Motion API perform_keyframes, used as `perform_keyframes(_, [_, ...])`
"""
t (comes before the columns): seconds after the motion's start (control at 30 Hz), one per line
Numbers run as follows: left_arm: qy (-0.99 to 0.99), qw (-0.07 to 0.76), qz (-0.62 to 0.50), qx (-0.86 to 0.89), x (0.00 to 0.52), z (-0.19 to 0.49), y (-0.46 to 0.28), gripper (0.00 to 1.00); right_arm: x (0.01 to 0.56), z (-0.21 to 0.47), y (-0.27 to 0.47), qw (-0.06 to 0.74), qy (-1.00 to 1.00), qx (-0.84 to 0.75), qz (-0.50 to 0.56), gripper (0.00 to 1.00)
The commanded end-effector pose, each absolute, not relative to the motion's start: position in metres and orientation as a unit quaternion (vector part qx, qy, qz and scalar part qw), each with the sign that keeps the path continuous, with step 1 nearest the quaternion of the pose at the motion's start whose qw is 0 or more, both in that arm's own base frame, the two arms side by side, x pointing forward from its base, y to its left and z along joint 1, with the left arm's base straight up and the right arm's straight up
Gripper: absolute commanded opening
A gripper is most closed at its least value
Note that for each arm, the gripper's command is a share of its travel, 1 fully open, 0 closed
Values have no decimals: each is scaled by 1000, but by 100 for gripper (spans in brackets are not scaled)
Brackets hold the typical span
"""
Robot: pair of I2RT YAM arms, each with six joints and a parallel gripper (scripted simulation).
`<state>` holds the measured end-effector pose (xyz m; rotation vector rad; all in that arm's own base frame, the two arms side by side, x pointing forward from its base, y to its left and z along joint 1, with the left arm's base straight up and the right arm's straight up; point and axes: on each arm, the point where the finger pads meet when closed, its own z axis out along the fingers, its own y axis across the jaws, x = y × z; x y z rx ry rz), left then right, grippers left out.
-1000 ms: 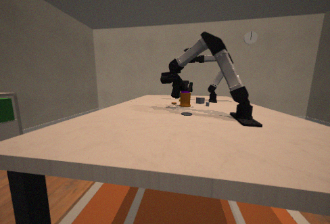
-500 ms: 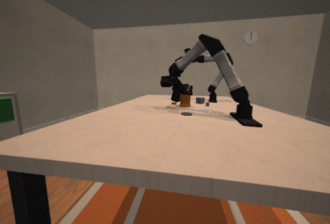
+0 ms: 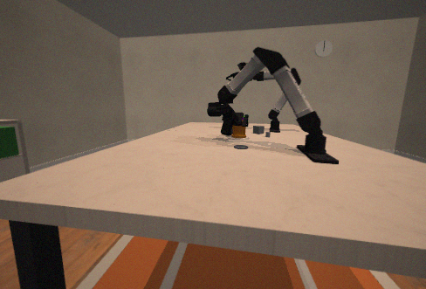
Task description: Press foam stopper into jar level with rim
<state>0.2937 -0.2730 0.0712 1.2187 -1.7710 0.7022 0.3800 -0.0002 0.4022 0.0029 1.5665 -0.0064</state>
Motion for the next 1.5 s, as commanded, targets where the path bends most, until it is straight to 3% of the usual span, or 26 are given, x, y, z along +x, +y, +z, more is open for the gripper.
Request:
perform_keyframes(0.0, [-712,426,277,485,290,57,-275,98,377,416,1,723,691,-1,-5,0])
perform_keyframes(0.2, [-710,424,280,487,294,57,-274,98,377,416,1,723,691,-1,-5,0])
perform_keyframes(0.23, [-713,418,289,482,298,65,-274,64,377,416,1,723,691,-1,-5,0])
perform_keyframes(1.07, [-713,413,310,474,308,87,-274,64,378,410,2,715,699,3,1,0])
perform_keyframes(1.47, [-713,413,310,474,308,87,-274,64,398,371,53,639,766,-46,42,0])
